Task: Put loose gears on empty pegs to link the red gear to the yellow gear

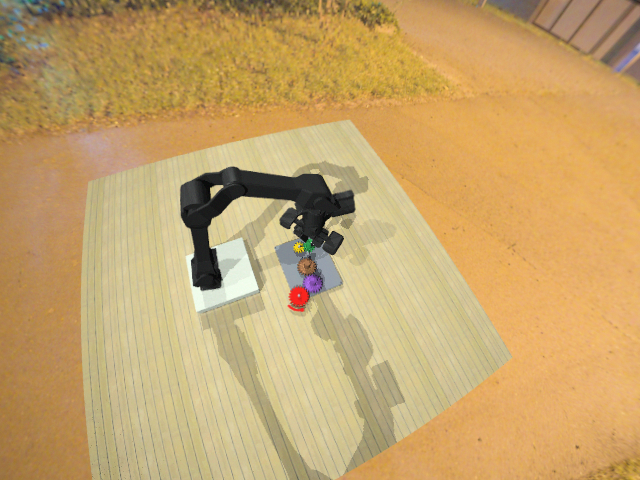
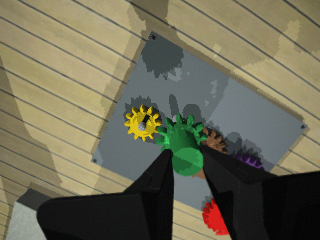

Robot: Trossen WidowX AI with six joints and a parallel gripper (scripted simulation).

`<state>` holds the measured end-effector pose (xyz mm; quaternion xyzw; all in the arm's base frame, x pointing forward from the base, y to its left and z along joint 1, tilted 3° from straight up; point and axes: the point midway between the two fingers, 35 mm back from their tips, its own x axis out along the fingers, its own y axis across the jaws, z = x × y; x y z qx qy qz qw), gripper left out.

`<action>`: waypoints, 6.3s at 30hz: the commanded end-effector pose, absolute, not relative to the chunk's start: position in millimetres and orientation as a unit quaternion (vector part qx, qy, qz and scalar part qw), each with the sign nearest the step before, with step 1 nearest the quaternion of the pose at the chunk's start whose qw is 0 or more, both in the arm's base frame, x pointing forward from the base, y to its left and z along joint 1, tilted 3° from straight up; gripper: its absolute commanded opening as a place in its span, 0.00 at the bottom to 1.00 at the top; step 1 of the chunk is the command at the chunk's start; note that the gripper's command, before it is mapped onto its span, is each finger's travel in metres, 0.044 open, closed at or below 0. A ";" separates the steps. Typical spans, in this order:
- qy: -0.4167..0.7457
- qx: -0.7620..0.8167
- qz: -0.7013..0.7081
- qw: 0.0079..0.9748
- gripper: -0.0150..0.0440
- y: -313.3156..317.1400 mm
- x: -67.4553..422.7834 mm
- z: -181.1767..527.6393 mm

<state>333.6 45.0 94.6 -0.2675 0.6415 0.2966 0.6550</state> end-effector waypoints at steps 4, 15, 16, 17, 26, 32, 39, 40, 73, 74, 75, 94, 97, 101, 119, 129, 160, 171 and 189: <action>0.611 -0.328 0.354 0.627 0.25 44.4 333.7 95.3; 0.547 -0.425 0.448 0.566 0.25 44.4 333.7 95.5; 0.541 -0.431 0.454 0.561 0.25 44.4 333.8 95.5; 0.538 -0.435 0.458 0.558 0.25 44.4 333.8 95.5; 0.535 -0.439 0.462 0.555 0.25 44.5 333.9 94.7; 0.511 -0.467 0.488 0.532 0.25 45.0 333.8 88.8; 0.483 -0.495 0.516 0.505 0.25 44.9 333.5 78.0; 0.482 -0.496 0.516 0.505 0.25 44.9 333.5 76.5; 0.565 -0.401 0.425 0.583 0.25 46.4 334.2 49.0; 0.559 -0.409 0.432 0.578 0.25 46.5 334.1 48.9; 0.553 -0.417 0.440 0.572 0.25 46.6 334.1 48.7; 0.489 -0.489 0.510 0.511 0.25 46.4 334.3 44.7; 0.505 -0.473 0.494 0.526 0.25 46.8 334.2 44.1; 0.517 -0.460 0.482 0.538 0.39 46.9 334.0 44.8; 0.536 -0.438 0.462 0.554 0.58 44.7 333.3 95.2; 0.536 -0.438 0.462 0.554 1.00 42.5 329.0 134.4; 0.536 -0.438 0.462 0.554 1.00 42.5 329.0 134.4; 0.536 -0.438 0.462 0.554 1.00 42.5 329.0 134.4; 0.535 -0.431 0.468 0.556 1.00 250.2 186.7 182.2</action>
